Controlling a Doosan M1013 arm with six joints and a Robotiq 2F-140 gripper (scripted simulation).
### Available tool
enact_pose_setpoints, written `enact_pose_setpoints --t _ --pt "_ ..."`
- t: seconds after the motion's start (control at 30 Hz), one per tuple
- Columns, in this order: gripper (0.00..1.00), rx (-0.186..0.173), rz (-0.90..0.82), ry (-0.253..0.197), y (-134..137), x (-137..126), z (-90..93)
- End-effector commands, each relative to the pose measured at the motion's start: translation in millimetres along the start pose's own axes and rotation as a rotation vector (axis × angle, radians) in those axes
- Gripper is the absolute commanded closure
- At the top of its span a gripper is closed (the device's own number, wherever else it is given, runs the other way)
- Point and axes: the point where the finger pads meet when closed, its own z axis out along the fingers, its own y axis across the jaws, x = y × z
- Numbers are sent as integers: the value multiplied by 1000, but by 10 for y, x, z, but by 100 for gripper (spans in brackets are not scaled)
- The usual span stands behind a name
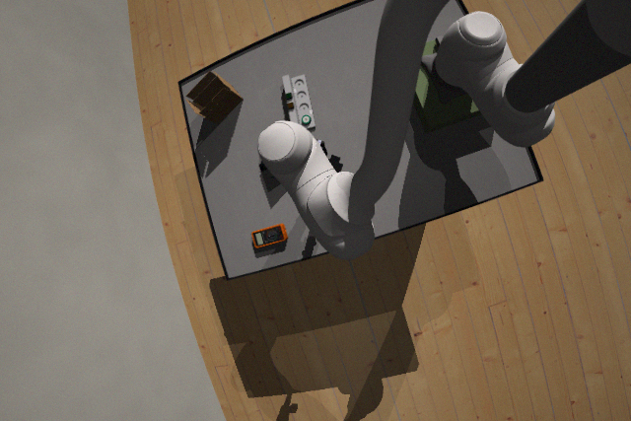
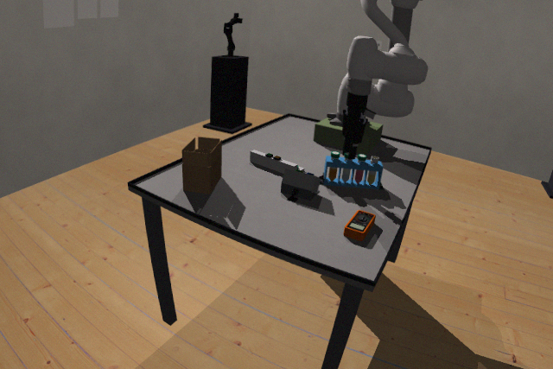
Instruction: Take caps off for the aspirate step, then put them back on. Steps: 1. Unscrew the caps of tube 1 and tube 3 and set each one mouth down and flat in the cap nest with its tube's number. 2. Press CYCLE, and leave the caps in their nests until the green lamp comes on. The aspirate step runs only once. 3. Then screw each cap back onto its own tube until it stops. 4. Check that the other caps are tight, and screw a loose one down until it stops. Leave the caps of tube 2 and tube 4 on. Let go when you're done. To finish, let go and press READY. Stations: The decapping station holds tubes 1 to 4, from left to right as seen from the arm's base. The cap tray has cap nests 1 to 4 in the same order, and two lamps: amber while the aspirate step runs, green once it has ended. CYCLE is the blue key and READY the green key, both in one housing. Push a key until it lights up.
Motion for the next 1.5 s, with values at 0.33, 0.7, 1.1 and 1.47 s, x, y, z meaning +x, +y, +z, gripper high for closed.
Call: enact_pose_setpoints --t 0.33,0.7,1.1,1.47 --pt "59 -9 -42 13 4 -2 -6" --pt "59 -6 439 16 4 -2 -6" --pt "59 -1 1005 17 4 -2 -6" --pt "70 -2 1005 17 4 -3 -6"
